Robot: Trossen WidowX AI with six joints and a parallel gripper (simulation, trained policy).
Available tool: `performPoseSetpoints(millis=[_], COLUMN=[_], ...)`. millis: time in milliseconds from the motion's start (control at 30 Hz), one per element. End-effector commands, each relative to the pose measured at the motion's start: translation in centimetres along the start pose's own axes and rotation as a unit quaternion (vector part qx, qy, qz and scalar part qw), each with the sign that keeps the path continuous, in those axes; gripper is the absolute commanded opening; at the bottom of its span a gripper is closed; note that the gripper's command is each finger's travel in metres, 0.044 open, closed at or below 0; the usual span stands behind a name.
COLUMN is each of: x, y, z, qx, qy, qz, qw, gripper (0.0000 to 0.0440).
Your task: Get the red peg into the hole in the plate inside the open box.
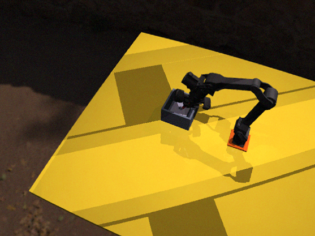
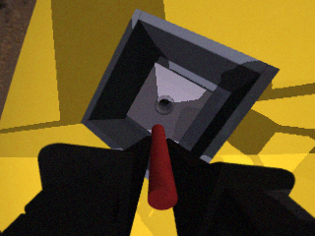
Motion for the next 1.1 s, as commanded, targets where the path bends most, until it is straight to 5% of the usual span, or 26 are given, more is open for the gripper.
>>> performPoseSetpoints(millis=[0,600,833,1067], x=[0.8,2.3,2.9,2.8], y=[0.3,0.2,0.0,0.3], z=[-0.7,-4.8,-6.1,-6.2], qx=[-0.001,-0.044,-0.068,-0.090], qy=[0.001,0.020,0.023,0.029], qz=[-0.003,-0.006,0.014,0.027], qw=[1.000,0.999,0.997,0.995], gripper=[0.0007,0.0022,0.0162,0.0163])
Point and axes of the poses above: the point midway between the two fingers, 35 mm back from their tips, its own z axis back along the fingers, its own y axis across the jaws, x = y × z, the point moved 3 cm from there along z, back along the fingers, and after that the axes turned 3 degrees about -z, right-handed, at the moved point
